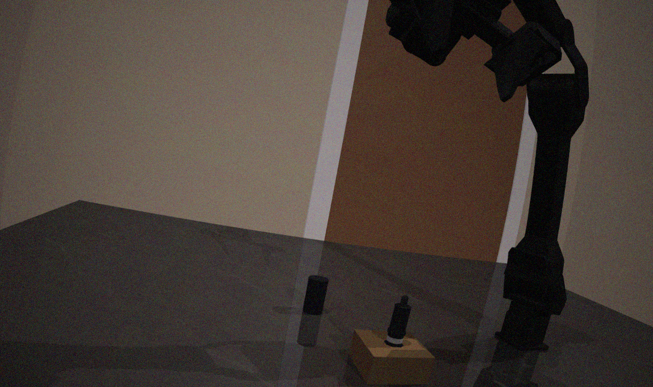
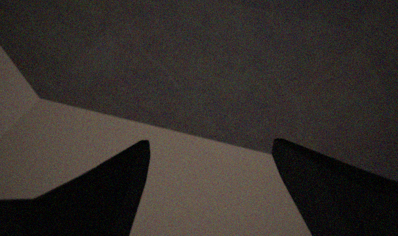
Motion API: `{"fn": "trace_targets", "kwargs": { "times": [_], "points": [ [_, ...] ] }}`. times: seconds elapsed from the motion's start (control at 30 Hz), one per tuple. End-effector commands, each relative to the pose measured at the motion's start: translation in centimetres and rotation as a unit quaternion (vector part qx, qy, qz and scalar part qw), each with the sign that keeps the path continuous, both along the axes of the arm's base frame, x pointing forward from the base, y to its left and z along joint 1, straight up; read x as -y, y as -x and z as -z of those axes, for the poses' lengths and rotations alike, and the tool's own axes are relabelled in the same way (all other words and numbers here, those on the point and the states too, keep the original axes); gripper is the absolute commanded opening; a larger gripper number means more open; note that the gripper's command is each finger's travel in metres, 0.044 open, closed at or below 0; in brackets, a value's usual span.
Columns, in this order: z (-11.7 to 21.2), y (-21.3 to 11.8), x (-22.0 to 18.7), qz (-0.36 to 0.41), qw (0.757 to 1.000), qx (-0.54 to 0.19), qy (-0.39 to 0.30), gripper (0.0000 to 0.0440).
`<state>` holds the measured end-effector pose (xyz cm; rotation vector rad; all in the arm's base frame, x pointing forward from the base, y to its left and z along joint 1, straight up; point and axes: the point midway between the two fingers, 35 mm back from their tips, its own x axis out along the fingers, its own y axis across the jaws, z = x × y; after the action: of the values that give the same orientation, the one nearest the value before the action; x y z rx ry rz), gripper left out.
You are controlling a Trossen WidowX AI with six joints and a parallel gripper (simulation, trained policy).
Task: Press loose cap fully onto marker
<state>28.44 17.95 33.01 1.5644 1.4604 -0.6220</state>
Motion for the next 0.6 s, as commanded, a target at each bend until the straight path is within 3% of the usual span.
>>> {"fn": "trace_targets", "kwargs": {
  "times": [0.0, 0.57],
  "points": [
    [0.6, -0.8, 0.9, 0.008, 1.000, -0.006, 0.004, 0.0337],
    [2.3, -3.5, 5.2, 0.062, 0.998, -0.018, 0.024, 0.0336]
  ]
}}
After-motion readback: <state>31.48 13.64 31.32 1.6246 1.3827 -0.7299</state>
